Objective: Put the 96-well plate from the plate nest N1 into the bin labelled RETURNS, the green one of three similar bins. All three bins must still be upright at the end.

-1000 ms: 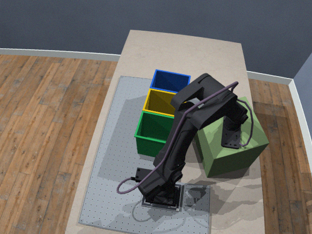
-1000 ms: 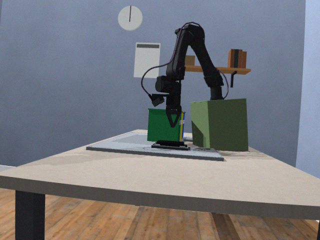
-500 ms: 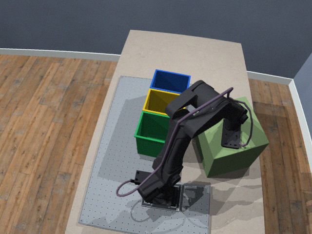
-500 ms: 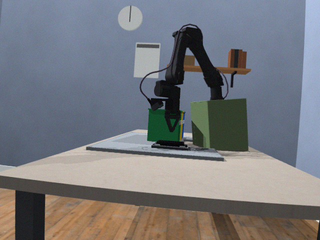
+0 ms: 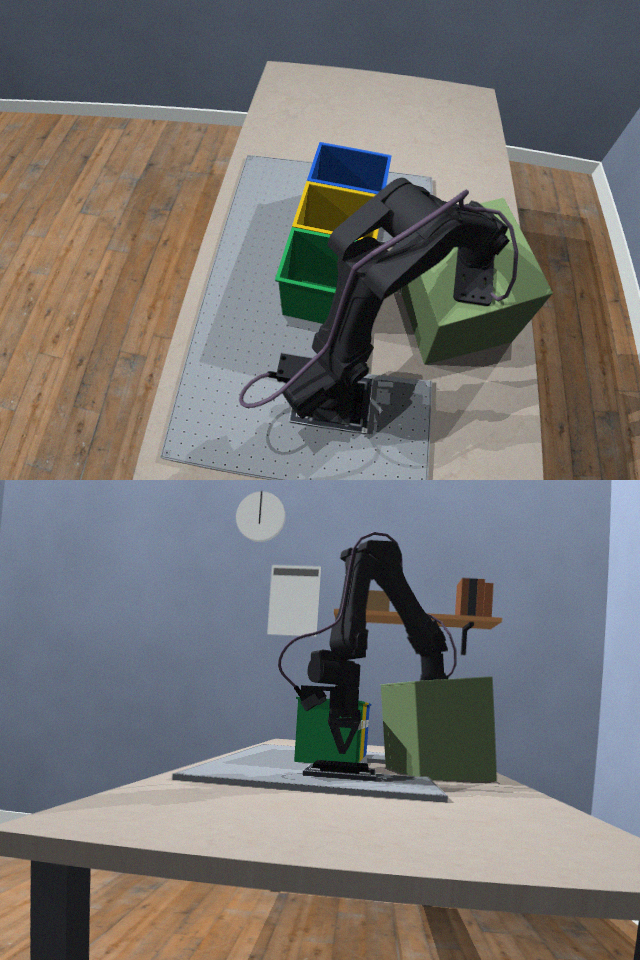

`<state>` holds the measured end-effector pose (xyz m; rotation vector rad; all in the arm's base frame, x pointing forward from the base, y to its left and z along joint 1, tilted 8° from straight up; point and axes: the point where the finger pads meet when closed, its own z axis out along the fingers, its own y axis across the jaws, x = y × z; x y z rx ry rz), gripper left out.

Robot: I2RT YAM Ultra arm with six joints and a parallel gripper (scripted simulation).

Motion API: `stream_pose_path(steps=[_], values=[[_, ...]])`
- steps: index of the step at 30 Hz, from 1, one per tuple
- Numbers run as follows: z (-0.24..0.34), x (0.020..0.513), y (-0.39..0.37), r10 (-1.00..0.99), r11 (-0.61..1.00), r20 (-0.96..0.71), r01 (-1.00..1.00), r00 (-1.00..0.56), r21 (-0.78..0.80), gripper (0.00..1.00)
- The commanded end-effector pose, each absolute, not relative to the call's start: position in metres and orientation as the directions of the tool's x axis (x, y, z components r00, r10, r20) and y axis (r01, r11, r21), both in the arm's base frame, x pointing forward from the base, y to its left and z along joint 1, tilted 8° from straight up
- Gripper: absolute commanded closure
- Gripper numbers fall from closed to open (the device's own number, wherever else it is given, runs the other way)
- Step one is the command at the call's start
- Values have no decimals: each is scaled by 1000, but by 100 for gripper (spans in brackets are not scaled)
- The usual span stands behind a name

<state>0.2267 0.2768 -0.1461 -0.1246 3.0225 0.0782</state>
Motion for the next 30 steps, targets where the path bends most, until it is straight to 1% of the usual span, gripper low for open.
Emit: stream_pose_path(steps=[1,30], values=[[-150,240,283,-74,995,-154,-84,-985,62,0],[-187,243,284,-77,995,-143,-85,-987,51,0]])
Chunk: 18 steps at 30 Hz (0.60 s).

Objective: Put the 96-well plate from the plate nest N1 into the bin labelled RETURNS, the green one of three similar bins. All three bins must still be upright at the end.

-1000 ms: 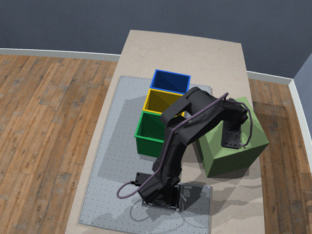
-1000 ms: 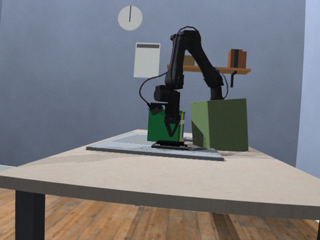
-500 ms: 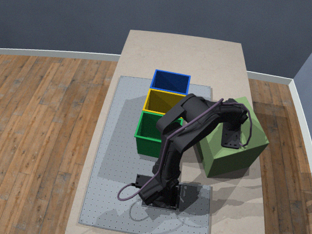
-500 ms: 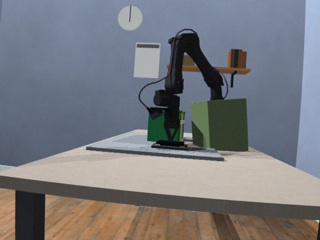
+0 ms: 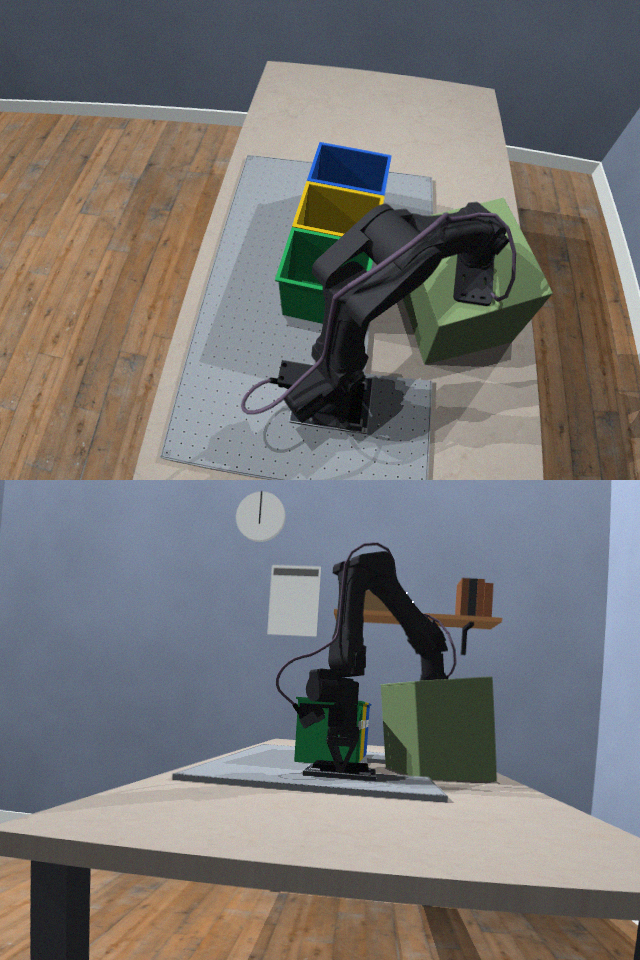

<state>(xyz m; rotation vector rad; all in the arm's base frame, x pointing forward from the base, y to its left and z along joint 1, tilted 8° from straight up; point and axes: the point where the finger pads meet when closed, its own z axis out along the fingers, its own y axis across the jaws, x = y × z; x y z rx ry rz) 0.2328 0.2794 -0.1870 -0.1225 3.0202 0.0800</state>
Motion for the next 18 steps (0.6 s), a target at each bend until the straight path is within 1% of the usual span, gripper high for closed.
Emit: stream_pose_path(steps=[1,11,12,18], values=[[-186,241,284,-79,995,-139,-88,-987,55,0],[-183,237,284,-80,994,-137,-89,-987,57,0],[-183,237,284,-80,994,-137,-89,-987,57,100],[-186,234,278,-83,995,-130,-88,-988,37,100]])
